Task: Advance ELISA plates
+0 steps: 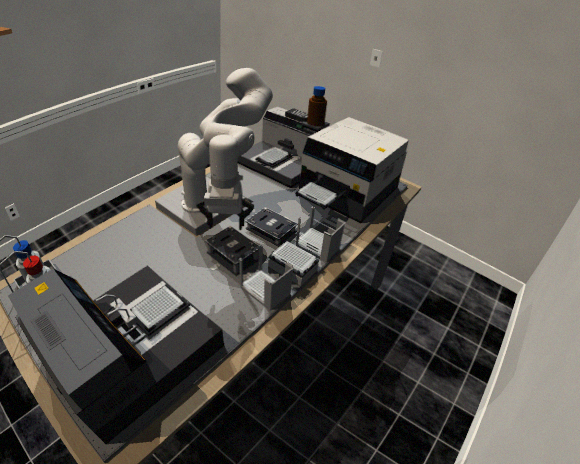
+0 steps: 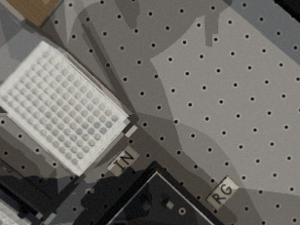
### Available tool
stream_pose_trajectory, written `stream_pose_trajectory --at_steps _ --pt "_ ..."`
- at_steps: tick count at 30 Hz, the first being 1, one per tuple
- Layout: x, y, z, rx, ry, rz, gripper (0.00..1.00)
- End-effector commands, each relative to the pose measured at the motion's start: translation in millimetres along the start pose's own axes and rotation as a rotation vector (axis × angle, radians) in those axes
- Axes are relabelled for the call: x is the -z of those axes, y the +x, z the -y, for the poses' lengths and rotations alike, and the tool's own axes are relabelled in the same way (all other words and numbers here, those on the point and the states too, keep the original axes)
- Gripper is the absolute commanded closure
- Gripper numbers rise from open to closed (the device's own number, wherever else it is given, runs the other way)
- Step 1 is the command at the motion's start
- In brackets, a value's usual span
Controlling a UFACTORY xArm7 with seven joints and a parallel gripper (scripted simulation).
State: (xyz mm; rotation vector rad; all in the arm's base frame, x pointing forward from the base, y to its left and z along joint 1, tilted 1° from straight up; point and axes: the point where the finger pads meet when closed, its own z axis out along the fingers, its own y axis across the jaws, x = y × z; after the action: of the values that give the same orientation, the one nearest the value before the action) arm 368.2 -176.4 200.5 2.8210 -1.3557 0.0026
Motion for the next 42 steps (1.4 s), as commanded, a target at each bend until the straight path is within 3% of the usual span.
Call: stream_pose_trajectory --at_steps 1,42 --pt "1.7 -12 9 0.193 0.006 -0.010 0.00" --pt "1.1 -104 37 1.441 -0.001 -0.013 0.00"
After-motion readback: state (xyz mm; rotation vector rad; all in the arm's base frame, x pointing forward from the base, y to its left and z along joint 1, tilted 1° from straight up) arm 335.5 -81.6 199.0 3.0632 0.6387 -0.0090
